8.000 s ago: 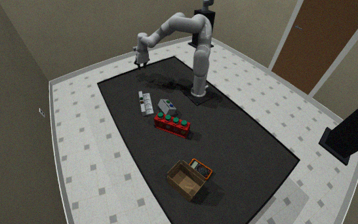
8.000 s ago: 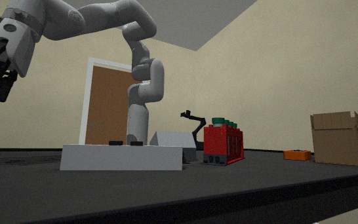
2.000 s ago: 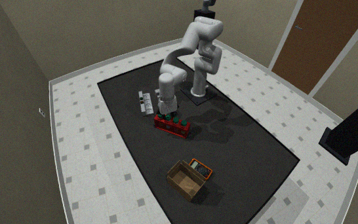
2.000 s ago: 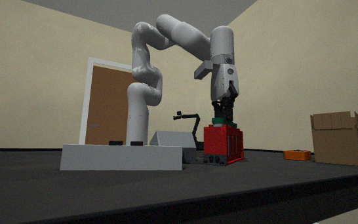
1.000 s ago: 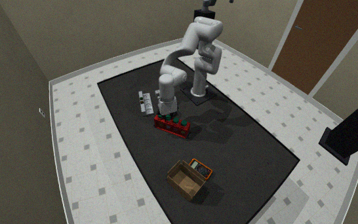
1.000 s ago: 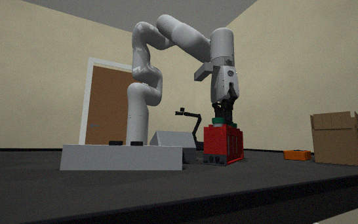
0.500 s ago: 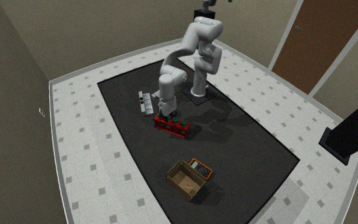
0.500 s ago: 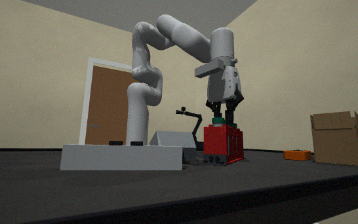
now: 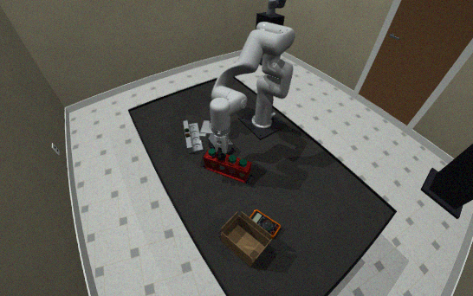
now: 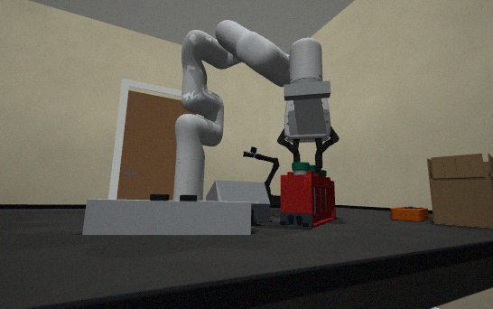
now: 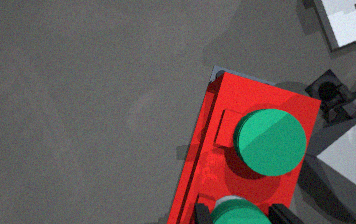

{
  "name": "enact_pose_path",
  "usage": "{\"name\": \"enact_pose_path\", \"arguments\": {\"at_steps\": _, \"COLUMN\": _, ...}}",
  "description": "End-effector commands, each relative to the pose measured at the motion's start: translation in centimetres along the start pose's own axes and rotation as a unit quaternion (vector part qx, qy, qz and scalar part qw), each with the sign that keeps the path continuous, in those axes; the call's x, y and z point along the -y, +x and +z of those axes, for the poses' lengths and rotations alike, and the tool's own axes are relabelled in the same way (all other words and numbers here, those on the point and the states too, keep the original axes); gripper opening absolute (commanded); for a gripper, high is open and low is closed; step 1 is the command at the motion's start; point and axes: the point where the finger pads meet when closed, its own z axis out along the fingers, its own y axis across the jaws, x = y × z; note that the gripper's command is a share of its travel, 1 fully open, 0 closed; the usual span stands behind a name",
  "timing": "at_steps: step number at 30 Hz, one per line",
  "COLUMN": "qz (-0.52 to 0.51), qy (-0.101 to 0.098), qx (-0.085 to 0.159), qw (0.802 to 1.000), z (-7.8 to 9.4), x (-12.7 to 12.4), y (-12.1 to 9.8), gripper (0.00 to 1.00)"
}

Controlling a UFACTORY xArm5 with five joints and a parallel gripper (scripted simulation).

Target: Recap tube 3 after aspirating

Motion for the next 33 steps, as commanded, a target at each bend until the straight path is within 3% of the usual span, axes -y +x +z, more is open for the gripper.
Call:
{"name": "enact_pose_path", "arguments": {"at_steps": 1, "qz": -0.137, "qy": 0.002, "qx": -0.001, "qw": 0.991, "z": -0.15, "x": 0.11, "y": 0.06, "gripper": 0.00}}
{"name": "enact_pose_path", "arguments": {"at_steps": 6, "qz": -0.245, "qy": 0.002, "qx": -0.001, "qw": 0.970, "z": -0.17, "x": 0.11, "y": 0.06, "gripper": 0.00}}
{"name": "enact_pose_path", "arguments": {"at_steps": 13, "qz": -0.245, "qy": 0.002, "qx": -0.001, "qw": 0.970, "z": -0.17, "x": 0.11, "y": 0.06, "gripper": 0.00}}
{"name": "enact_pose_path", "arguments": {"at_steps": 14, "qz": -0.245, "qy": 0.002, "qx": -0.001, "qw": 0.970, "z": -0.17, "x": 0.11, "y": 0.06, "gripper": 0.46}}
{"name": "enact_pose_path", "arguments": {"at_steps": 26, "qz": -0.245, "qy": 0.002, "qx": -0.001, "qw": 0.970, "z": -0.17, "x": 0.11, "y": 0.06, "gripper": 0.46}}
{"name": "enact_pose_path", "arguments": {"at_steps": 29, "qz": -0.122, "qy": 0.002, "qx": -0.001, "qw": 0.993, "z": -0.15, "x": 0.11, "y": 0.06, "gripper": 0.46}}
{"name": "enact_pose_path", "arguments": {"at_steps": 33, "qz": -0.036, "qy": 0.002, "qx": -0.001, "qw": 0.999, "z": -0.15, "x": 0.11, "y": 0.06, "gripper": 0.46}}
